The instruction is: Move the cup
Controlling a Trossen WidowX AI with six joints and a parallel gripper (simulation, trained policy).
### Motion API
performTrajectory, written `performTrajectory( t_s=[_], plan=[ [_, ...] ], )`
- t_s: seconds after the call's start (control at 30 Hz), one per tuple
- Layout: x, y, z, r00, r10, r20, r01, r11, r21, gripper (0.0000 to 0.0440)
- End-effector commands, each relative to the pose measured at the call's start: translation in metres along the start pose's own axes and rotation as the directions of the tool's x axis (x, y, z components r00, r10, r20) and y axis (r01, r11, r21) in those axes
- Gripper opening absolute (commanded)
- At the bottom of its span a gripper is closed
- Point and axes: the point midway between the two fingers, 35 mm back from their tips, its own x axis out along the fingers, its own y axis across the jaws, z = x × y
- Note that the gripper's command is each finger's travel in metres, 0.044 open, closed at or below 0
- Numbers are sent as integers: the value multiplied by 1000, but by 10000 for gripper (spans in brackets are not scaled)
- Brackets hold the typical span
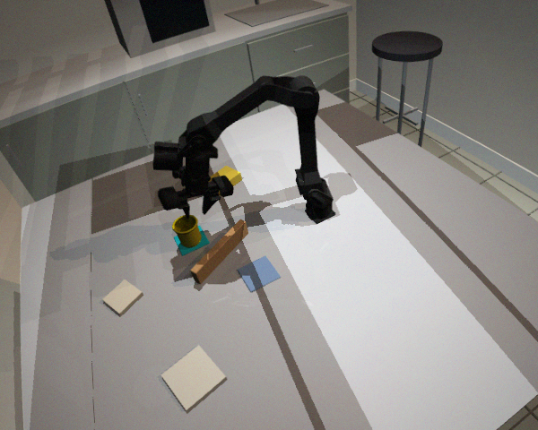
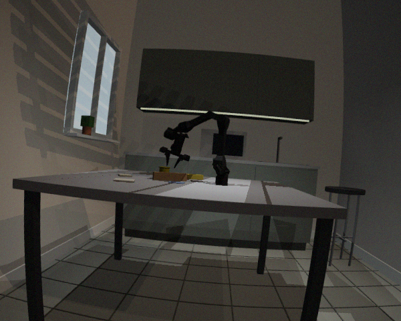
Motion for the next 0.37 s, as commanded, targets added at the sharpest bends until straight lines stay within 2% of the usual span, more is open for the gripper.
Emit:
performTrajectory(
  t_s=[0.0,0.1,0.33],
  plan=[
    [-13,2,3,1000,28,3,-28,1000,8,225],
    [-24,4,7,999,51,10,-52,999,18,252],
    [-45,7,18,996,81,26,-83,995,48,397]
  ],
)
